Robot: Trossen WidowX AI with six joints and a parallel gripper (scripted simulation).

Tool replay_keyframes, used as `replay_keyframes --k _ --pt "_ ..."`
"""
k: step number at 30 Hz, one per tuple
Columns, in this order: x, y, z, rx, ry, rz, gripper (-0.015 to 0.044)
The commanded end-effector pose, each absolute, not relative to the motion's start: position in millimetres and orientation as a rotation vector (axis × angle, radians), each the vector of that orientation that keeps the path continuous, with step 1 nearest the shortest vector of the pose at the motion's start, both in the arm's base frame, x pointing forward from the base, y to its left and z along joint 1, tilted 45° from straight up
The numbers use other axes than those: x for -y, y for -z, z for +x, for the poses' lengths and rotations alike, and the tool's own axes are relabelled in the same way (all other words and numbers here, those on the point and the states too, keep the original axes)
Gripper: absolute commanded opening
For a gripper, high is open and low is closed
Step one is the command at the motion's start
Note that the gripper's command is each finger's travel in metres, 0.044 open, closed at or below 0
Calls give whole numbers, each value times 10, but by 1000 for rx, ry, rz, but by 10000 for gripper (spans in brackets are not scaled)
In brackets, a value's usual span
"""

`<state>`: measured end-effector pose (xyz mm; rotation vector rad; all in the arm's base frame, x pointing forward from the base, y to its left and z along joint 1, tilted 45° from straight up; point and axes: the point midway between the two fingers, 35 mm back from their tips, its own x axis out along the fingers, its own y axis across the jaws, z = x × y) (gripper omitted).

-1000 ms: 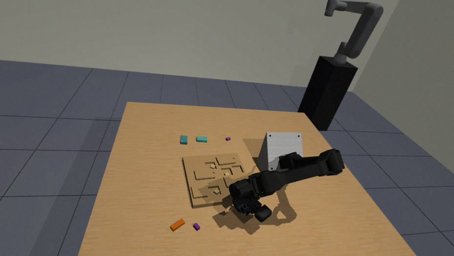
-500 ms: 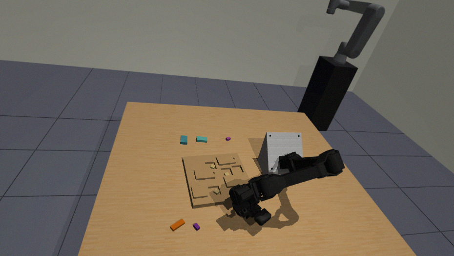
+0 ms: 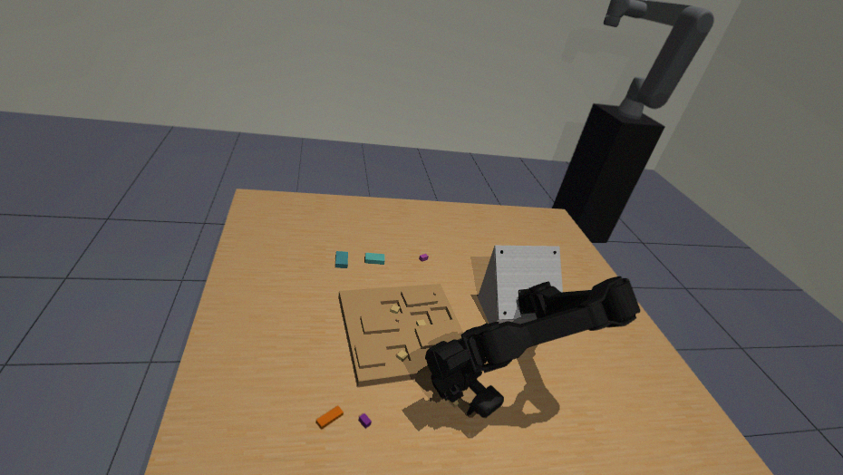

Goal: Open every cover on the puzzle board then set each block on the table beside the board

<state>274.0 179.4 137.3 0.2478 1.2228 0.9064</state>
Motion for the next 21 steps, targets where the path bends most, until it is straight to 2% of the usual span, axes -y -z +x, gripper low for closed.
replay_keyframes --k 1,21 --pt "-1737 -1436 2753 -1217 -909 243 440" --pt "-1283 -1864 2700 -1225 -901 245 440"
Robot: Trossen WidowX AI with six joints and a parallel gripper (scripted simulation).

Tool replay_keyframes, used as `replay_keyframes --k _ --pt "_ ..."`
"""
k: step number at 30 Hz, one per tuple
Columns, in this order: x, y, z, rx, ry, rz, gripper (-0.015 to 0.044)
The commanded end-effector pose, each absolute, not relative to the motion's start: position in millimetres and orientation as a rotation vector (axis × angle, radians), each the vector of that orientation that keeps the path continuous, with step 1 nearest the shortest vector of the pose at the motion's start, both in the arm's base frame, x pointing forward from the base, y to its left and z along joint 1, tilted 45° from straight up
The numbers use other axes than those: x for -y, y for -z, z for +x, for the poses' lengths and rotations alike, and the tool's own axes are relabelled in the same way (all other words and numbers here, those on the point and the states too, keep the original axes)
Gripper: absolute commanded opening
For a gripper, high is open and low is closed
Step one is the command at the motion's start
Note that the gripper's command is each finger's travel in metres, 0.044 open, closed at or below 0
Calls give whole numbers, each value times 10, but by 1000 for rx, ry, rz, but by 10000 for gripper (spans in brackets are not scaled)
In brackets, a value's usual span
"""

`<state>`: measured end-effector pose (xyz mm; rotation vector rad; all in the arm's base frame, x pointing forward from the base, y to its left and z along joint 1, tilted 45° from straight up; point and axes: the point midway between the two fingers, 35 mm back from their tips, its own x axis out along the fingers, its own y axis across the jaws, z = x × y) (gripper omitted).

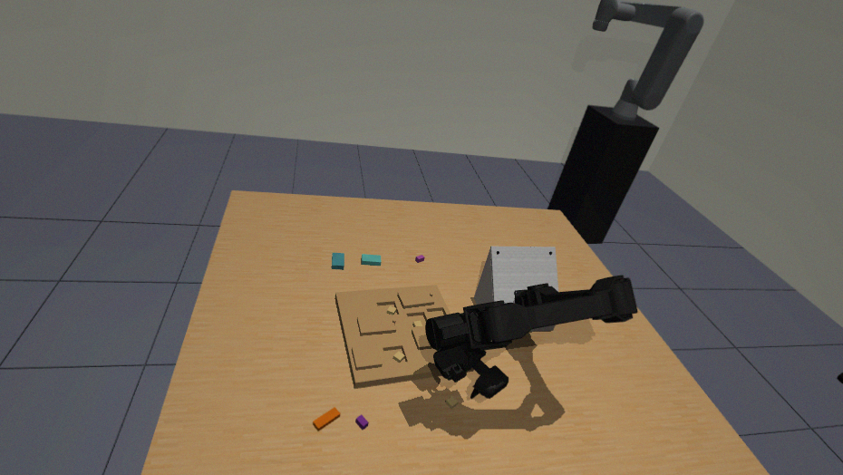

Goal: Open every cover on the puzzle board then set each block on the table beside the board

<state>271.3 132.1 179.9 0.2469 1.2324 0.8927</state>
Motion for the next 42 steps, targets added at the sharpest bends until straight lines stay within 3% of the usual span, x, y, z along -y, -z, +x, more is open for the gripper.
replay_keyframes --k 1,2,19,42 --pt "-1272 -1875 2696 -1225 -901 245 440" --pt "-1269 -1879 2695 -1225 -901 245 440" --pt "-669 -1285 3007 -1507 -412 768 0" --pt "286 -352 2981 -1704 515 1642 0"
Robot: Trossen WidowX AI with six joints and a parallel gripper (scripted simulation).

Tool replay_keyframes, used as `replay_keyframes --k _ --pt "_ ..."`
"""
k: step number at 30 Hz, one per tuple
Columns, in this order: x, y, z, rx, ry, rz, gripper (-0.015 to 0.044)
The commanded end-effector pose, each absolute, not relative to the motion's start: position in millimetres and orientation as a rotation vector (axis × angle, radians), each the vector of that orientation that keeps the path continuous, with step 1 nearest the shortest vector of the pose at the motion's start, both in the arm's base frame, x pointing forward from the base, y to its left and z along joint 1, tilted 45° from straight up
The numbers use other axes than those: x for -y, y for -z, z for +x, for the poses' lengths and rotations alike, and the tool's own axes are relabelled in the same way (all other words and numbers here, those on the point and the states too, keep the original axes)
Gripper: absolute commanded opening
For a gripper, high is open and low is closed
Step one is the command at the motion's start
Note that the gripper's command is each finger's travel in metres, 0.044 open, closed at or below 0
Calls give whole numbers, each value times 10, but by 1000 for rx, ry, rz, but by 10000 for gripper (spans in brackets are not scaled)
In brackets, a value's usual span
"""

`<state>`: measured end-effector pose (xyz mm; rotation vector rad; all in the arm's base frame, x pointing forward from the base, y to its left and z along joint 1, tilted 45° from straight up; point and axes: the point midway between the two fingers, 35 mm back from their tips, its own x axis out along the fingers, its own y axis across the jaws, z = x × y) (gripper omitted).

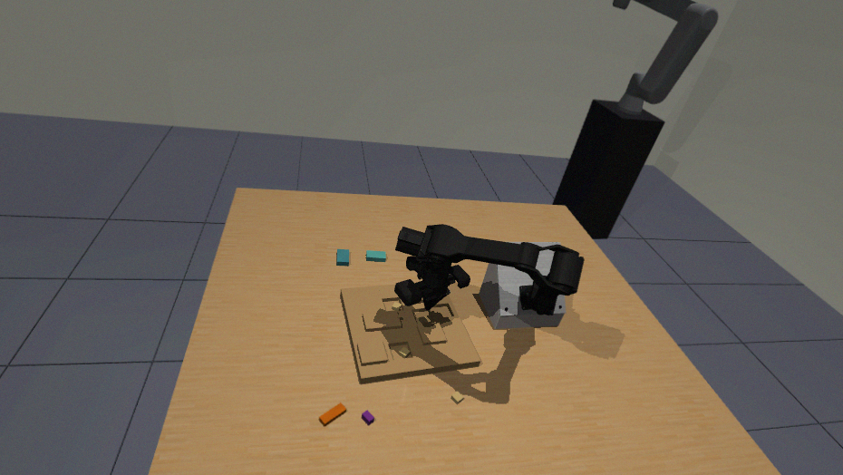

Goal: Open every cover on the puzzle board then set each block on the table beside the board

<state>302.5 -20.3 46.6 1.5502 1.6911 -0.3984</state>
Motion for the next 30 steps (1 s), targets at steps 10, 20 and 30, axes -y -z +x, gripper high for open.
replay_keyframes --k 10,20,30 --pt "301 -229 2967 -1704 586 1702 0" --pt "15 78 2983 -1706 583 1703 0" --pt "-30 126 2988 -1706 583 1703 0"
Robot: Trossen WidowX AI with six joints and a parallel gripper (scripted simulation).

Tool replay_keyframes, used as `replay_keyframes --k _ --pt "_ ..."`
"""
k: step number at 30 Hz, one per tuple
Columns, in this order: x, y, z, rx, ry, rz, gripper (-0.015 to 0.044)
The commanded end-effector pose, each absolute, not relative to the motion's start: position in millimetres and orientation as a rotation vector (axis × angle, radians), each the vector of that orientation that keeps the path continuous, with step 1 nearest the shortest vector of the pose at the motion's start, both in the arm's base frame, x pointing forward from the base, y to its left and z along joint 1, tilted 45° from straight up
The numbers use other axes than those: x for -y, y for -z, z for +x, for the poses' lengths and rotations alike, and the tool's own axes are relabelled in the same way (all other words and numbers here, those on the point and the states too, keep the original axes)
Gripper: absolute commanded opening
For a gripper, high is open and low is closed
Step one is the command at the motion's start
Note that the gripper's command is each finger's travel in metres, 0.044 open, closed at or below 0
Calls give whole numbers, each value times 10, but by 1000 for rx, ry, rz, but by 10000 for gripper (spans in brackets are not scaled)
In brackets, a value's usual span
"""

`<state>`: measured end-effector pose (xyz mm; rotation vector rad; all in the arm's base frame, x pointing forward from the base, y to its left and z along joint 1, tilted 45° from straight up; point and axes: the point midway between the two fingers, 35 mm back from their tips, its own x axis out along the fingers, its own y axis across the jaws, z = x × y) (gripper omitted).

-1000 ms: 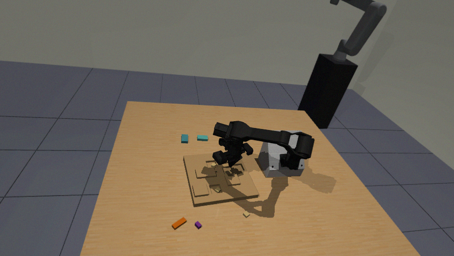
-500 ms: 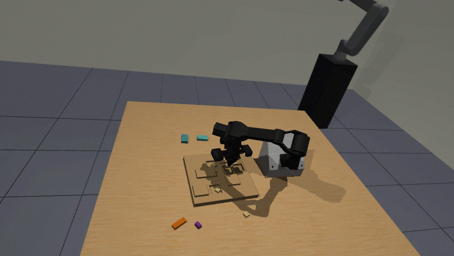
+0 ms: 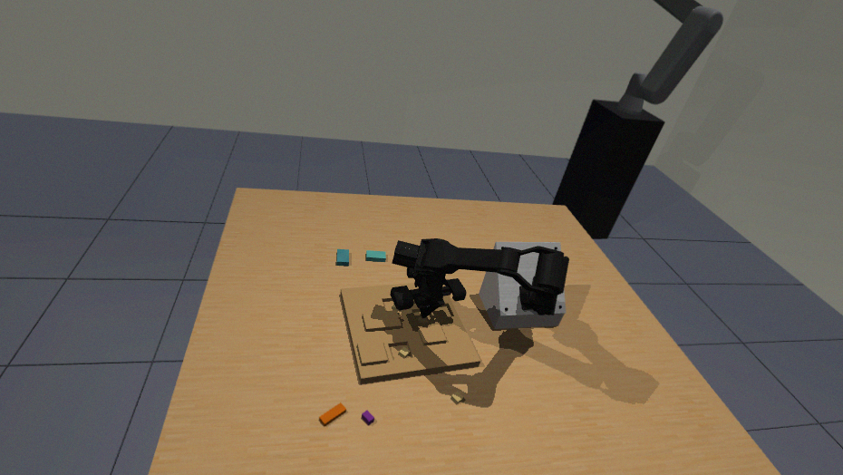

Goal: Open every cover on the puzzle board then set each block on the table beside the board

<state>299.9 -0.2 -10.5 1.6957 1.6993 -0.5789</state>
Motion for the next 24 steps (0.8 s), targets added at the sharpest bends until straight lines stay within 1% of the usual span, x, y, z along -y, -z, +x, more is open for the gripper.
replay_keyframes --k 1,24 --pt "-37 133 2989 -1706 583 1703 0" --pt "18 294 2974 -1705 583 1703 0"
